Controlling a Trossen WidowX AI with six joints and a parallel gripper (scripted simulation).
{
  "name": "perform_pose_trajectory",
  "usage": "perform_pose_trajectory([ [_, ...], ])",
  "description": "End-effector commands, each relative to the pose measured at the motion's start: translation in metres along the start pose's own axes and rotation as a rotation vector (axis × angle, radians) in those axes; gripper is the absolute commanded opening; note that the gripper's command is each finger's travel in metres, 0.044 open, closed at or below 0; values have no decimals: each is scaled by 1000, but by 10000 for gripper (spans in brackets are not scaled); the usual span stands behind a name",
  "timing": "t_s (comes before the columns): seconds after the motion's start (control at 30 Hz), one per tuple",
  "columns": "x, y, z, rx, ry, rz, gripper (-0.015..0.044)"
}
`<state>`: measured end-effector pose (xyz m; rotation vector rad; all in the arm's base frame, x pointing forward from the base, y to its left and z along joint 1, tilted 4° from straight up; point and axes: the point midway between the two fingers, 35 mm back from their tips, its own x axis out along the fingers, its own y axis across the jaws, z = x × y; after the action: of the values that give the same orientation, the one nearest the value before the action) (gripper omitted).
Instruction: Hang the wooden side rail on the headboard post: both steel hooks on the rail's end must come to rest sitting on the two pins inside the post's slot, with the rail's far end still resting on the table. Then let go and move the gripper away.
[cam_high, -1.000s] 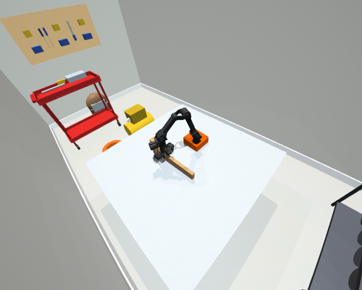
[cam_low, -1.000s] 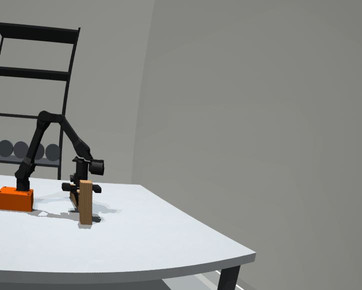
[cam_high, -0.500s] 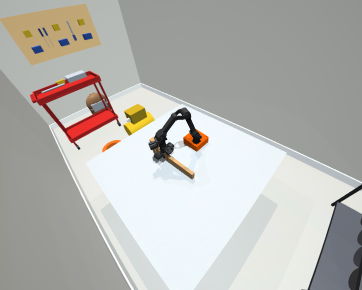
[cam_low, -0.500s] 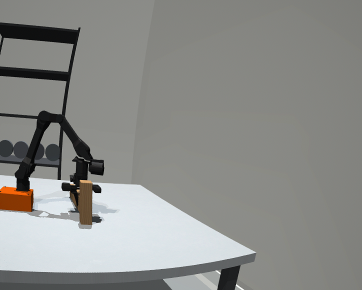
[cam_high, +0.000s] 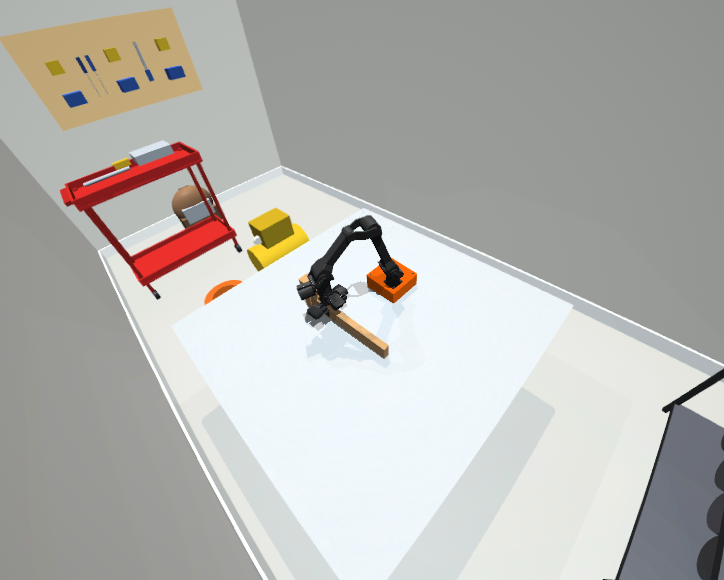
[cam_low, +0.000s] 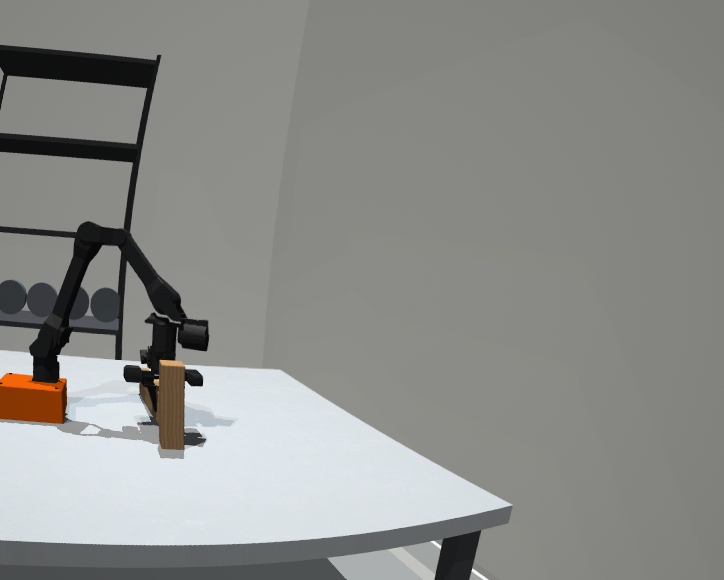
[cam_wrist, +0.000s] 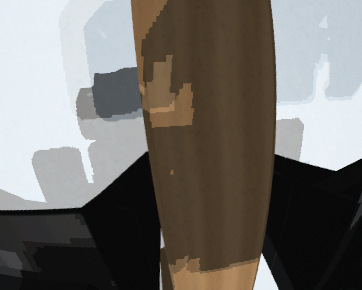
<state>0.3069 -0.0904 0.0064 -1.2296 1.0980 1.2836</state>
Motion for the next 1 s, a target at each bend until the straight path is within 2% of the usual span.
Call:
perform_pose_trajectory([
  [0.0,-3,-3,-3,-5,5,-8,0],
  [0.97,0,0,-6,-5,6,-8,0],
])
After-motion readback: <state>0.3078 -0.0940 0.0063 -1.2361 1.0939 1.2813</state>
